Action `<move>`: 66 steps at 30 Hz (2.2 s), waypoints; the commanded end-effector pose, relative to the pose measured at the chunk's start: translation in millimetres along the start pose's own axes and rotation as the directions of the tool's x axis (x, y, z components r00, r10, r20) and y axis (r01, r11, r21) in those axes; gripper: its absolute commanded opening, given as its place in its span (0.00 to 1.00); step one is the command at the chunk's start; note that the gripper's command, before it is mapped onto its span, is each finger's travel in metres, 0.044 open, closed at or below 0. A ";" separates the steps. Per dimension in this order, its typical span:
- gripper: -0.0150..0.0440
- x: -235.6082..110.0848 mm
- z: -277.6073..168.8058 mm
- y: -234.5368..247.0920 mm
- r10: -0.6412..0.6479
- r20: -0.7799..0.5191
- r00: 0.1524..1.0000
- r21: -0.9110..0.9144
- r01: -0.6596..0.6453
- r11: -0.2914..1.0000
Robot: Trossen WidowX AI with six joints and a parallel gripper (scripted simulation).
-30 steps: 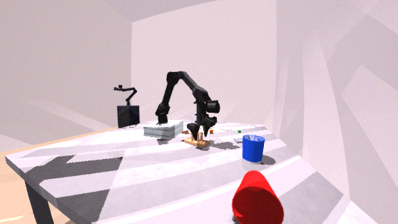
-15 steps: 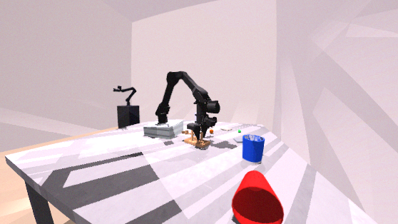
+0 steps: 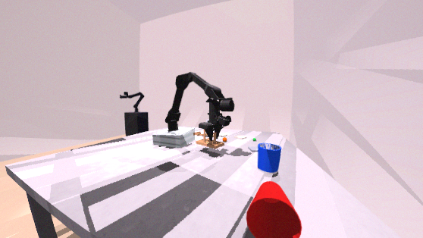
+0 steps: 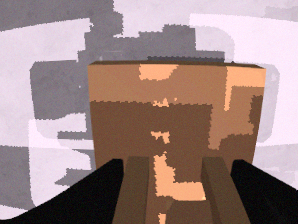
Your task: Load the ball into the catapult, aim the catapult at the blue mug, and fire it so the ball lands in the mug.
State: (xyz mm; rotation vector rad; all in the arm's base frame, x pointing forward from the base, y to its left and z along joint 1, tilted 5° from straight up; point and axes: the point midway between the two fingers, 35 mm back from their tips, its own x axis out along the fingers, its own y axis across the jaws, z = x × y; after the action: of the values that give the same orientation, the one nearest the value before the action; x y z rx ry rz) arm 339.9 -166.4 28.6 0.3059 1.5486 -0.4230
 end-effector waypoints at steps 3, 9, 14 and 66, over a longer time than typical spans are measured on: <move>0.25 0.4 0.4 0.1 0.001 -0.002 1.000 0.002 -0.001 1.000; 0.25 10.4 0.9 0.1 0.000 -0.002 1.000 0.001 0.000 1.000; 0.25 18.6 1.1 0.1 0.000 -0.002 1.000 0.001 0.000 1.000; 1.00 -44.3 4.1 0.4 0.001 0.000 1.000 0.000 -0.001 1.000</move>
State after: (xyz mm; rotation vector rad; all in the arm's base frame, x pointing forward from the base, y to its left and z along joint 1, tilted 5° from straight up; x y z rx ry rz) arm 346.8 -165.9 78.5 0.3037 1.5286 -0.4252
